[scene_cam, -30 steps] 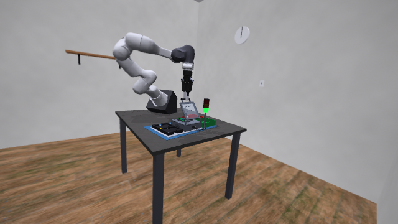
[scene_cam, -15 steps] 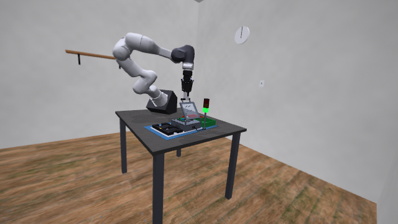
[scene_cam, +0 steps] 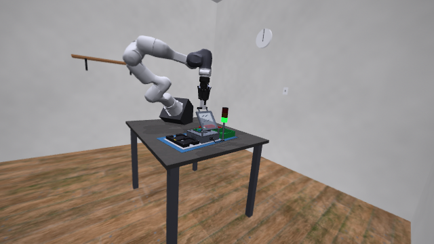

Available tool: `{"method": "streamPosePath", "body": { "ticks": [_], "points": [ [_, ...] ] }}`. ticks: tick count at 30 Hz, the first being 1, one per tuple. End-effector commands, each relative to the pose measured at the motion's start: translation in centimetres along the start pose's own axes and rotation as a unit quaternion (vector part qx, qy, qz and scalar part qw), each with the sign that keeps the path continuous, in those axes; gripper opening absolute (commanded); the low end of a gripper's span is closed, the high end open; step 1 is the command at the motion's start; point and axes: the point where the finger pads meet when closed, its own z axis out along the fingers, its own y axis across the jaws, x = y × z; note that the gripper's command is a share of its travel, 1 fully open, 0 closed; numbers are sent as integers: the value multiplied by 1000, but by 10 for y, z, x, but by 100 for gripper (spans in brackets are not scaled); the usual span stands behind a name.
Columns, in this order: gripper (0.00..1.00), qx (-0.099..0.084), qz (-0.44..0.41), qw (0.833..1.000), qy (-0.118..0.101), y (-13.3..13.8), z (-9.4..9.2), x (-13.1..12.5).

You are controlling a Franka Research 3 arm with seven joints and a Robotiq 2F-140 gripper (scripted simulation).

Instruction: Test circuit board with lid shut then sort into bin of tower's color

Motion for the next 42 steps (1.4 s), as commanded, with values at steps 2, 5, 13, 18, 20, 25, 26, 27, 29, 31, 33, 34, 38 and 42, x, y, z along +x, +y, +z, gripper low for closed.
{"method": "streamPosePath", "body": {
  "ticks": [2,5,13,18,20,25,26,27,29,31,33,34,38,42],
  "points": [
    [16,7,-1,1000,-2,-3,-1,0],
    [16,7,-1,1000,-2,-3,-1,0],
    [16,7,-1,1000,-2,-1,1,-1],
    [16,7,-1,1000,-2,-1,1,-1],
    [16,7,-1,1000,-2,-1,1,-1],
    [16,7,-1,1000,-2,-1,1,-1],
    [16,7,-1,1000,-2,-1,1,-1],
    [16,7,-1,1000,-2,-1,1,-1],
    [16,7,-1,1000,-2,-1,1,-1],
    [16,7,-1,1000,-2,-1,1,-1],
    [16,7,-1,1000,-2,-1,1,-1],
    [16,7,-1,1000,-2,-1,1,-1],
    [16,7,-1,1000,-2,-1,1,-1],
    [16,7,-1,1000,-2,0,2,-1]
  ]
}}
